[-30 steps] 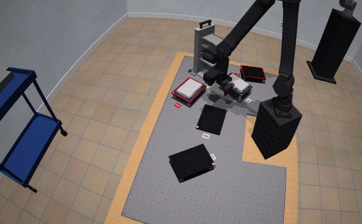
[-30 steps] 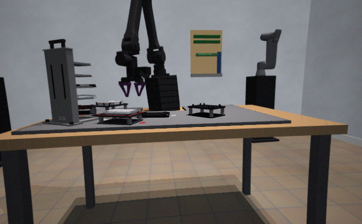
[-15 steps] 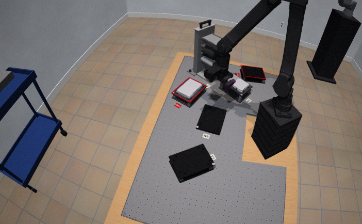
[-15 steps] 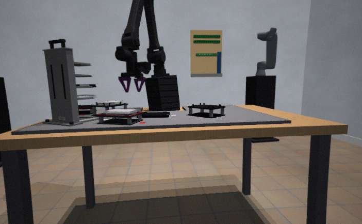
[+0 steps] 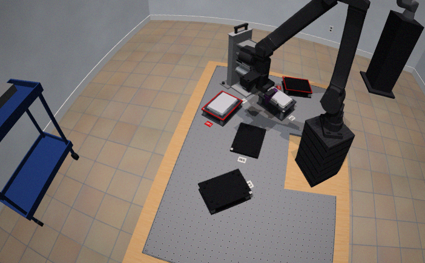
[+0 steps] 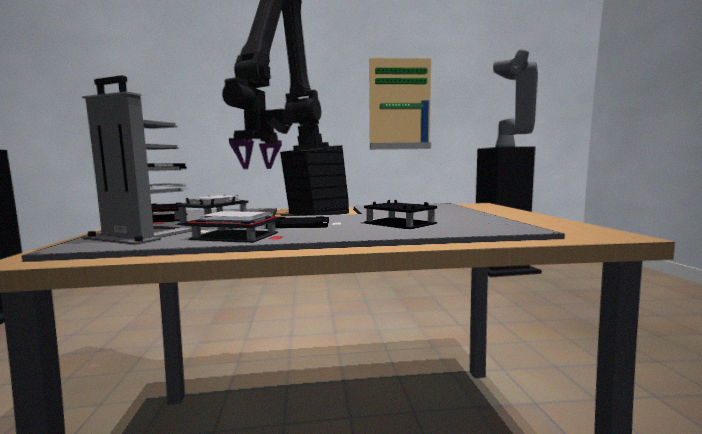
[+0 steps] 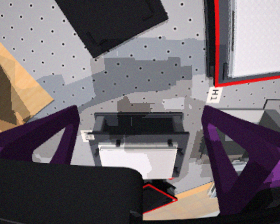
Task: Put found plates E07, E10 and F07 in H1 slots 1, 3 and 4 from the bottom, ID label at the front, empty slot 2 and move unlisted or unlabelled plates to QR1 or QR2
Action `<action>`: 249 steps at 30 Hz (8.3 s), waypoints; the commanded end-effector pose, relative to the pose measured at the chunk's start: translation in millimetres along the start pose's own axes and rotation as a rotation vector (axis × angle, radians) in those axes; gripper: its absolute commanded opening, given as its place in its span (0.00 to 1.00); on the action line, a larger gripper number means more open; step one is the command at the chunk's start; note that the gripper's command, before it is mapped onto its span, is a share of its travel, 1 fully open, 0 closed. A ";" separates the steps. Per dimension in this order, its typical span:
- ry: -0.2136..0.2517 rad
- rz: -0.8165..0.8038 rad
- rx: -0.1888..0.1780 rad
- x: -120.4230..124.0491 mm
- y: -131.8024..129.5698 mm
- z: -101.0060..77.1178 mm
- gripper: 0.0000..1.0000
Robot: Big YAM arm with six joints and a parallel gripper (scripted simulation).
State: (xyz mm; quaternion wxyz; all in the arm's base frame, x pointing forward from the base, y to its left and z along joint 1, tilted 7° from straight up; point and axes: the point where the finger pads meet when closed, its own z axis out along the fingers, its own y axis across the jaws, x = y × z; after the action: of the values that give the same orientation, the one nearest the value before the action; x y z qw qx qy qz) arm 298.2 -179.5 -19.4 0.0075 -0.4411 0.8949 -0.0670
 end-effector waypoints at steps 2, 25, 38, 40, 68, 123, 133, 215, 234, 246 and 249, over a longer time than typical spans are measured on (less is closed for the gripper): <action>-0.011 0.006 0.045 -6.6 -22.9 -19.7 1.00; -0.012 0.004 0.053 -7.5 -23.4 -80.3 1.00; 0.000 0.093 -0.014 12.8 1.7 -81.8 1.00; -0.004 0.141 0.004 19.5 -0.1 -87.5 1.00; -0.005 0.747 0.027 110.1 -20.2 -95.0 1.00; 0.002 1.583 0.003 173.4 -1.5 -47.8 1.00; 0.003 1.582 0.002 173.5 -0.4 -14.1 1.00; 0.000 1.582 0.009 175.7 -2.7 79.7 1.00; -0.003 1.572 0.019 176.5 -6.9 90.0 0.86; -0.003 1.572 0.019 176.5 -6.9 90.0 0.86; -0.003 1.572 0.019 176.5 -6.9 90.0 0.86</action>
State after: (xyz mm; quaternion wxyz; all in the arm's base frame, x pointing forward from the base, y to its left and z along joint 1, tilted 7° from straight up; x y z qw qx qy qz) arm 195.9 -322.7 -105.7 0.0458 0.3206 0.9452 -0.0405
